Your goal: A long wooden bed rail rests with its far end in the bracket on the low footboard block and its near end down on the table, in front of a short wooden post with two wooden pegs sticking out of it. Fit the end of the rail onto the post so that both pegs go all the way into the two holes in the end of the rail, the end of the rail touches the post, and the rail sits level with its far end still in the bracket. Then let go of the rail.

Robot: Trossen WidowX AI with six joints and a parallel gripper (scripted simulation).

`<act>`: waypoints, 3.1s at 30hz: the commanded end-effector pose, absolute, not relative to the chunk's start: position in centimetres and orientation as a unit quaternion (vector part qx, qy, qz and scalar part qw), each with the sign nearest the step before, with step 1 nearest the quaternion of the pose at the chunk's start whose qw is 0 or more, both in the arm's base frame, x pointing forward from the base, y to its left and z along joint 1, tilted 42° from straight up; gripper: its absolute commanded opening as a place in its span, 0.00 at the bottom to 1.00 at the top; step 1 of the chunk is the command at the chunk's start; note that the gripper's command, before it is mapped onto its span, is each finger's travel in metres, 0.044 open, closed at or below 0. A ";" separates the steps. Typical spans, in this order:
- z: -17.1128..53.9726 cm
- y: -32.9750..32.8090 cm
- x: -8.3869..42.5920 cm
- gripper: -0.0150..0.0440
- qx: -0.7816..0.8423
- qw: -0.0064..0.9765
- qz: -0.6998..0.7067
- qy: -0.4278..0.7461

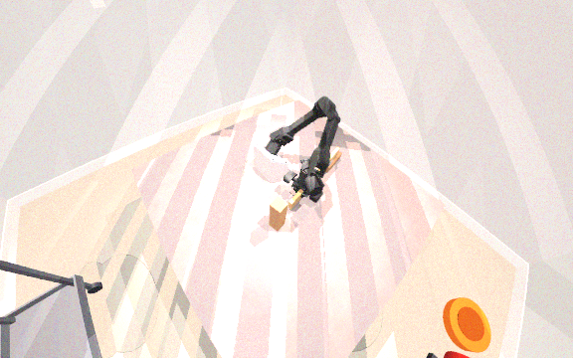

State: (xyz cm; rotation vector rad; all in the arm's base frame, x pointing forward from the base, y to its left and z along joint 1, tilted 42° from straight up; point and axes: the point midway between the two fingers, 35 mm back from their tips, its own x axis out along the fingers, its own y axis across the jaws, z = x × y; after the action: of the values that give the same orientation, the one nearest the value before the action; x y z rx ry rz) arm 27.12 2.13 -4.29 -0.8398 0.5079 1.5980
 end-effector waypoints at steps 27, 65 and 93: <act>-2.9 1.0 27.5 0.25 -0.361 0.596 0.684 0.214; -2.3 0.5 27.4 0.25 -0.361 0.596 0.684 0.215; -2.3 0.4 27.3 0.25 -0.361 0.596 0.684 0.215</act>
State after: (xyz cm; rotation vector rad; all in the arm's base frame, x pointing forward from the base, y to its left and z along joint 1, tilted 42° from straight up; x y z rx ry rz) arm 27.22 0.41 -2.26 -0.8384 0.5019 1.5927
